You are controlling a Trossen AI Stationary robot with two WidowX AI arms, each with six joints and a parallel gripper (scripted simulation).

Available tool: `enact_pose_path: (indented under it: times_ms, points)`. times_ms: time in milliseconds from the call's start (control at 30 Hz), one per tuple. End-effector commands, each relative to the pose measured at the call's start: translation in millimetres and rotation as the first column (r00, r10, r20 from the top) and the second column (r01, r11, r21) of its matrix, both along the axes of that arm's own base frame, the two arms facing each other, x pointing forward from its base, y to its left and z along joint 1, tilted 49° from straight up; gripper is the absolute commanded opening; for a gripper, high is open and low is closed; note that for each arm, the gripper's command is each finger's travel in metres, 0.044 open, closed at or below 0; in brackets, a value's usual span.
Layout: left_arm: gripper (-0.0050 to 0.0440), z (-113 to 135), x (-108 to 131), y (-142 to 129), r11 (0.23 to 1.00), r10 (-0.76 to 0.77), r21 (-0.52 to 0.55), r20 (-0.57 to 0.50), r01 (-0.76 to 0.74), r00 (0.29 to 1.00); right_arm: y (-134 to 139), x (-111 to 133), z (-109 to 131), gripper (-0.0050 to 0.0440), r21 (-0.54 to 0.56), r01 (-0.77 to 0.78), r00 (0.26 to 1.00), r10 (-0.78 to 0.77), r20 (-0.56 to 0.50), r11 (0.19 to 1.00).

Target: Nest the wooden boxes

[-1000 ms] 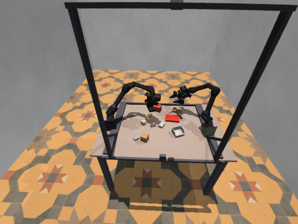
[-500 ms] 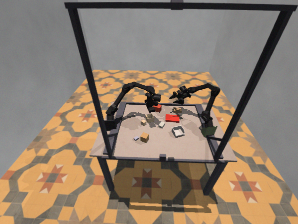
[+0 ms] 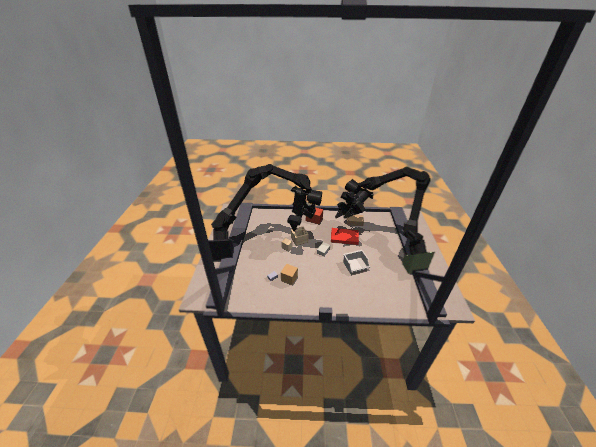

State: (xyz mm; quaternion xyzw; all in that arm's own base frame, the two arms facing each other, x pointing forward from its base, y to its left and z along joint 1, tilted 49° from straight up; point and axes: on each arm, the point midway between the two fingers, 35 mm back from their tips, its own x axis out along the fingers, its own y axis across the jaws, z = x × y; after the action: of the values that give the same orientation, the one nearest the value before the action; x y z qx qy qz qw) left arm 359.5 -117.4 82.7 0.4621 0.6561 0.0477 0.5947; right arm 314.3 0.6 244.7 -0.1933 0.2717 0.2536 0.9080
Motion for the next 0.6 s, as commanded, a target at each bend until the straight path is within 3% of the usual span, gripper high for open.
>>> enact_pose_path:
  times_ms: [0, 233, 333, 433, 567]
  points:
    - [0.0400, -7, -5, 3, 0.992, -0.130, -0.024, -0.176, 0.128, 0.976, 20, 8, -27, 0.0400, 0.044, 0.117, 0.968, -0.104, -0.227, 0.992]
    - [0.0400, -14, -12, 6, 0.951, -0.308, -0.101, -0.382, 0.292, 0.872, 45, 1, -68, 0.0400, -0.030, 0.257, 0.847, -0.240, -0.474, 0.966]
    - [0.0400, -16, -13, 7, 0.943, -0.333, -0.116, -0.410, 0.313, 0.849, 48, -1, -74, 0.0400, -0.050, 0.275, 0.826, -0.262, -0.499, 0.960]
    - [0.0400, -20, -17, 8, 0.896, -0.439, -0.191, -0.506, 0.400, 0.742, 62, -10, -94, 0.0400, -0.153, 0.338, 0.731, -0.362, -0.578, 0.929]
    - [0.0400, -24, -21, 10, 0.840, -0.533, -0.273, -0.575, 0.468, 0.620, 72, -20, -110, 0.0400, -0.267, 0.381, 0.648, -0.462, -0.606, 0.885]
